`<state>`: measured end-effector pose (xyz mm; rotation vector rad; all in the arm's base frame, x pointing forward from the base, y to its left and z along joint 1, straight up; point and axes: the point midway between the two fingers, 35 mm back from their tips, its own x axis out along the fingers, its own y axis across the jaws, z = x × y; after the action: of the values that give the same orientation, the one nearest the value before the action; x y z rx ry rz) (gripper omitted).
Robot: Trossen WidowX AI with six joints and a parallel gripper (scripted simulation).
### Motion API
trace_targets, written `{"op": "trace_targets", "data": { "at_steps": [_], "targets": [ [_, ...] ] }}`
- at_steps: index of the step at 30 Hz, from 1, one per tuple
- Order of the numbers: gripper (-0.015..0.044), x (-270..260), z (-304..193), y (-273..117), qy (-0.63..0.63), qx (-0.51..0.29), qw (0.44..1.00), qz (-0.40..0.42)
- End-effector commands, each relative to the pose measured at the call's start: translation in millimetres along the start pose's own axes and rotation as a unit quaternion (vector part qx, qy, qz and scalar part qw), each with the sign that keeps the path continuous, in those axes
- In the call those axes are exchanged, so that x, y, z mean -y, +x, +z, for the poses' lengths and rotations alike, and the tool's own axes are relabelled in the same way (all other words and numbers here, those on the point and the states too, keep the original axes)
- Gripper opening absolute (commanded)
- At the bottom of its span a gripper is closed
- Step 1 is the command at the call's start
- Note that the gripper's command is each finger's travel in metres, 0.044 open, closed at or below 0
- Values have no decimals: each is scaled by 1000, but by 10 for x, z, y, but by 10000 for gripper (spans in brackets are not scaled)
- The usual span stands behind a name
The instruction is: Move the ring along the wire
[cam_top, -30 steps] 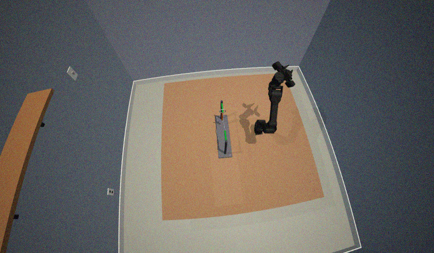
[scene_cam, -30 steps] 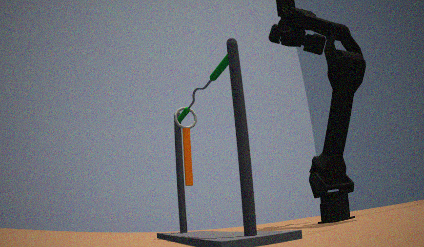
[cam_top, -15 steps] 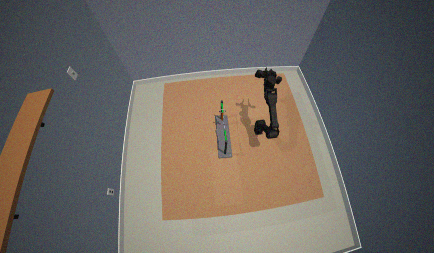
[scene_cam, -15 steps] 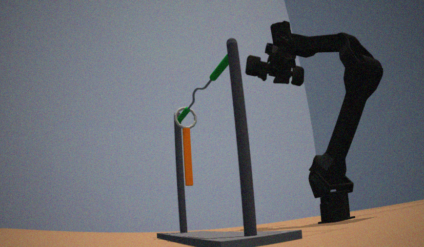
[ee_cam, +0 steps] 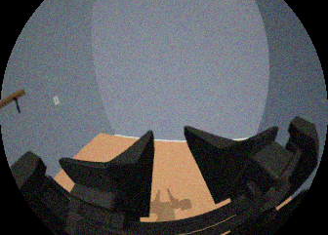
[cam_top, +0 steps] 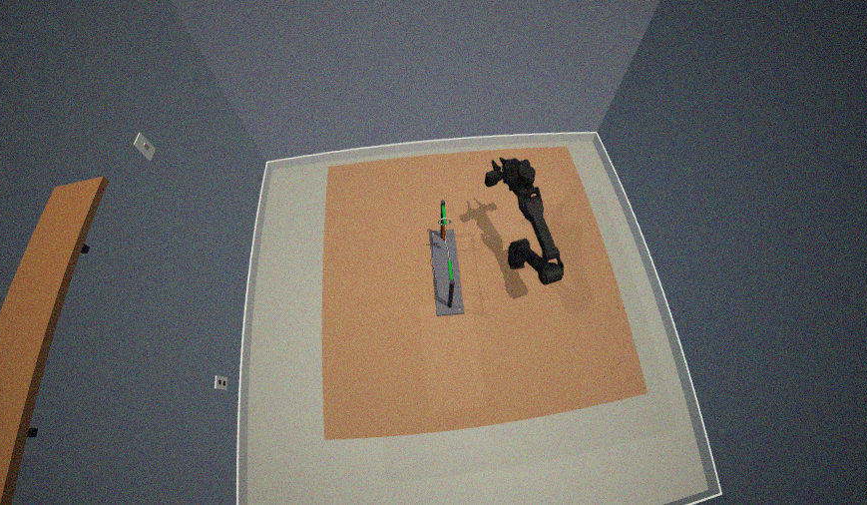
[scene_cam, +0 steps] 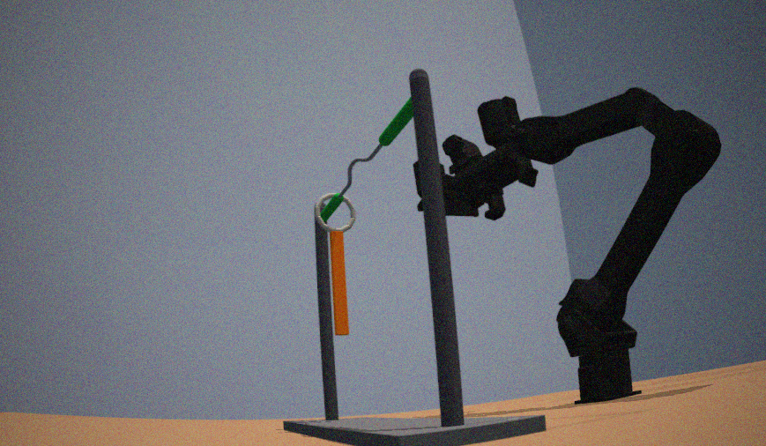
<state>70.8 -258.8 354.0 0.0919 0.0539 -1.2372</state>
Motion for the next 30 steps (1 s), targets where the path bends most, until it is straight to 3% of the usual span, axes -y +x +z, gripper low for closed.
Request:
{"op": "trace_targets", "data": {
  "at_steps": [1,12,24,30],
  "targets": [
    [160,-297,-383,18,-25,-20,996,86],
    [160,-1021,-1401,-208,-72,-56,946,310],
    [160,-1569,-2456,-900,-94,-62,836,536],
    [160,-1611,-2578,-1011,-94,-60,819,562]
  ]
}}
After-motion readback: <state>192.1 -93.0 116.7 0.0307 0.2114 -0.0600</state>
